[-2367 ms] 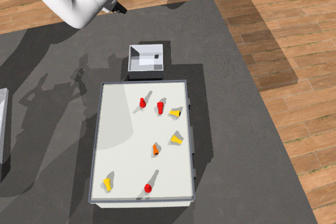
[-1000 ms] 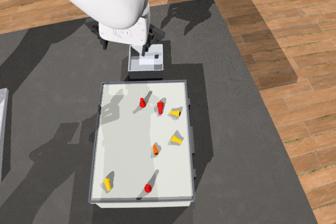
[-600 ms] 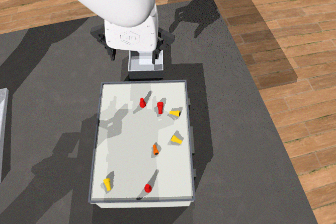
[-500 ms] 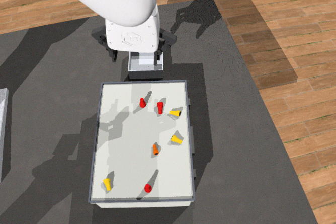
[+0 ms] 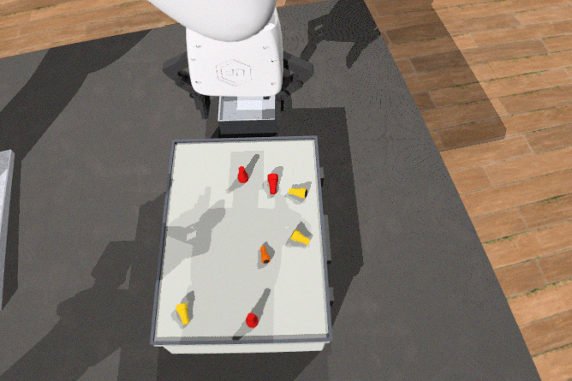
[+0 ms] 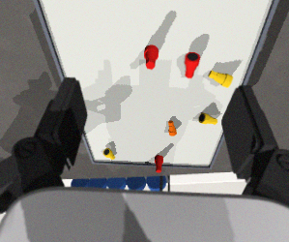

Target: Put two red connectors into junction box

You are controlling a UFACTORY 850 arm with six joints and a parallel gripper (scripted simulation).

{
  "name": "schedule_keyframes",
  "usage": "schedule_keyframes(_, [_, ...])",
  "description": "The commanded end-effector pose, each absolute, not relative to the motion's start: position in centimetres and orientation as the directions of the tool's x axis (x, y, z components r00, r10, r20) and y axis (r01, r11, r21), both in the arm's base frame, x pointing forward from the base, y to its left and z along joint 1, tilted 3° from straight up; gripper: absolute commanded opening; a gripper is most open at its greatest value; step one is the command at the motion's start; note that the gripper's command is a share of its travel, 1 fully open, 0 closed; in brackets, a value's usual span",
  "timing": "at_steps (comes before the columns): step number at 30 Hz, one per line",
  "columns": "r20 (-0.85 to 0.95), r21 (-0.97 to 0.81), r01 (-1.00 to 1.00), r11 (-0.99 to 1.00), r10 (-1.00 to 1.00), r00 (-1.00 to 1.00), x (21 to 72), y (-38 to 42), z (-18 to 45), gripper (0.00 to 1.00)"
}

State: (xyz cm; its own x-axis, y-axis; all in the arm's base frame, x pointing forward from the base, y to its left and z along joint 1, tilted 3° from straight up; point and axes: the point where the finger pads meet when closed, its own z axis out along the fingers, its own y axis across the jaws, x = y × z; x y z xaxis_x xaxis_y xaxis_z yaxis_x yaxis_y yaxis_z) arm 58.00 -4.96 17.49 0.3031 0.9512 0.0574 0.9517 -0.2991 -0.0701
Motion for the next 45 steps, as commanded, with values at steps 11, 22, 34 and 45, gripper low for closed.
schedule_keyframes(11, [0.038, -0.047, 0.956, -0.288, 0.956, 0.29, 58.46, -6.09, 17.91, 1.0])
schedule_keyframes(22, [0.035, -0.045, 0.957, -0.287, 0.957, 0.288, 58.51, -6.23, 17.95, 1.0])
schedule_keyframes(34, [0.035, -0.044, 0.957, -0.287, 0.957, 0.288, 58.51, -6.24, 17.95, 1.0])
schedule_keyframes(45, [0.035, -0.044, 0.957, -0.287, 0.957, 0.288, 58.51, -6.24, 17.95, 1.0])
